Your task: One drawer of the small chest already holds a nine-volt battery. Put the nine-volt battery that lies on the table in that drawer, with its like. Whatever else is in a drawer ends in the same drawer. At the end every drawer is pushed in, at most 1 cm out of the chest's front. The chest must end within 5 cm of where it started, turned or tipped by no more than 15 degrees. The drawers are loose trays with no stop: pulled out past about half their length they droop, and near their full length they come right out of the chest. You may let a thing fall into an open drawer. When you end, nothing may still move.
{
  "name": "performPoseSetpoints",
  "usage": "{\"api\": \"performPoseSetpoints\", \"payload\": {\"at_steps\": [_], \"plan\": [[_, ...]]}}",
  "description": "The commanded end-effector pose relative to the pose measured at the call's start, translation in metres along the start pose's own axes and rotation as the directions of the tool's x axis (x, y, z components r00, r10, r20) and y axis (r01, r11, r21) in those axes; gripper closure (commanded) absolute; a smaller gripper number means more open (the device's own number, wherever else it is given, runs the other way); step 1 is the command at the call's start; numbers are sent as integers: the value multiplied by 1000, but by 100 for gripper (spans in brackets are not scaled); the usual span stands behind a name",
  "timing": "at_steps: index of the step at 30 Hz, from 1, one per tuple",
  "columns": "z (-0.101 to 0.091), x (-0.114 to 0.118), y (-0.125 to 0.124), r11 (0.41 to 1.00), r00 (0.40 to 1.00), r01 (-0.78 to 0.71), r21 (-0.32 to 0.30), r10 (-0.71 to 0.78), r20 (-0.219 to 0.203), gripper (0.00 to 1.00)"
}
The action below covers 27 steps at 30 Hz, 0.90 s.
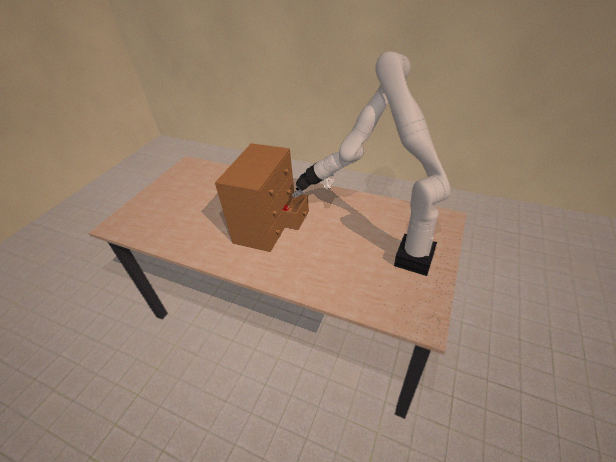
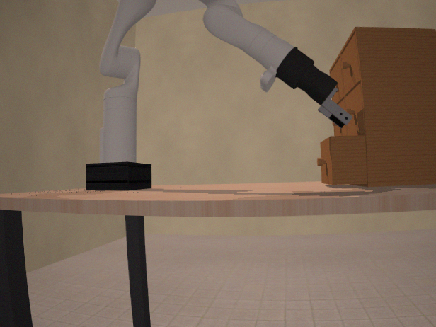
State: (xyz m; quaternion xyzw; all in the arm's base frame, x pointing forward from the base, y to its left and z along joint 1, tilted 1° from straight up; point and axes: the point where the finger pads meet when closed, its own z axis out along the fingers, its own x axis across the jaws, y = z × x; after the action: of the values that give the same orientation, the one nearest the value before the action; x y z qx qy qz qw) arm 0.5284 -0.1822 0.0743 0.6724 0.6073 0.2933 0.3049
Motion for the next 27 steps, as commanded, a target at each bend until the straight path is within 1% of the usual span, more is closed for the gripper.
{"api": "performPoseSetpoints", "payload": {"at_steps": [1,4,5,27], "plan": [[0,0,1,1000,1000,1,-2,-1,1,19],[0,0,1,1000,1000,1,-2,-1,1,19],[0,0,1,1000,1000,1,-2,-1,1,0],[0,0,1,1000,1000,1,-2,-1,1,0]]}}
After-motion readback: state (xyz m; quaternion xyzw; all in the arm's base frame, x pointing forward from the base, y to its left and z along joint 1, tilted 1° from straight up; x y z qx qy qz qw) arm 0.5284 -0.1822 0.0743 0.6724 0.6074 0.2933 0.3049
